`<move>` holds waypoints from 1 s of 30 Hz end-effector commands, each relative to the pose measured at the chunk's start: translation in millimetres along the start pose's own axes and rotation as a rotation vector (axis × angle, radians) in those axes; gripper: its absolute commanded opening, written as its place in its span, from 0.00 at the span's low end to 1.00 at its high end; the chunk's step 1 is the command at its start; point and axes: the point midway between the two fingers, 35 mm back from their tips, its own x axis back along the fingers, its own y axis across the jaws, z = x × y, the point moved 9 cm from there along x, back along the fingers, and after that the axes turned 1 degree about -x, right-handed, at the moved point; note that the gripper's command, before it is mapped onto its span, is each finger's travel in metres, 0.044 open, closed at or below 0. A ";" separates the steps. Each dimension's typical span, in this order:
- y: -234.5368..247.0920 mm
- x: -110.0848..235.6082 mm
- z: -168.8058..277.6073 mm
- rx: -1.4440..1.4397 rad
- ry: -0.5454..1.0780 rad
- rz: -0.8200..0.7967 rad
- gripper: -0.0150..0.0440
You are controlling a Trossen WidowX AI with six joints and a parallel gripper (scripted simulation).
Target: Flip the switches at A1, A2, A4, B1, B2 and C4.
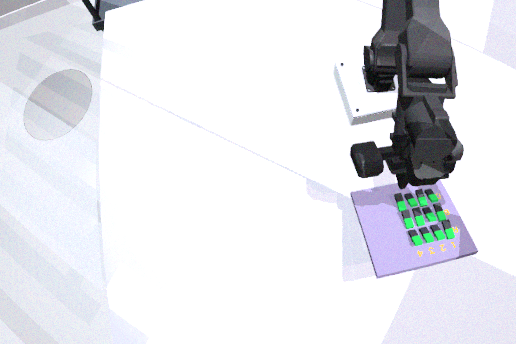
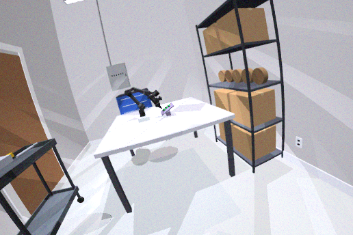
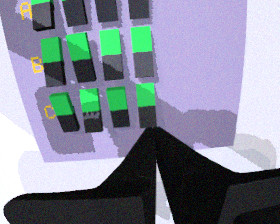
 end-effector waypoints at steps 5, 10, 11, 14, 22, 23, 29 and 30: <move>0.4 -12.6 2.0 0.002 0.009 -0.007 0.25; 0.3 -17.5 2.0 0.002 0.009 -0.007 0.25; 0.3 -19.2 2.0 0.002 0.009 -0.007 0.25; 0.4 -24.2 2.1 0.002 0.009 -0.007 0.25; 0.4 -26.6 2.3 0.002 0.009 -0.007 0.25; 0.4 -26.6 2.3 0.002 0.009 -0.007 0.25; 0.4 -26.6 2.3 0.002 0.009 -0.007 0.25; 0.4 -26.6 2.3 0.002 0.009 -0.007 0.25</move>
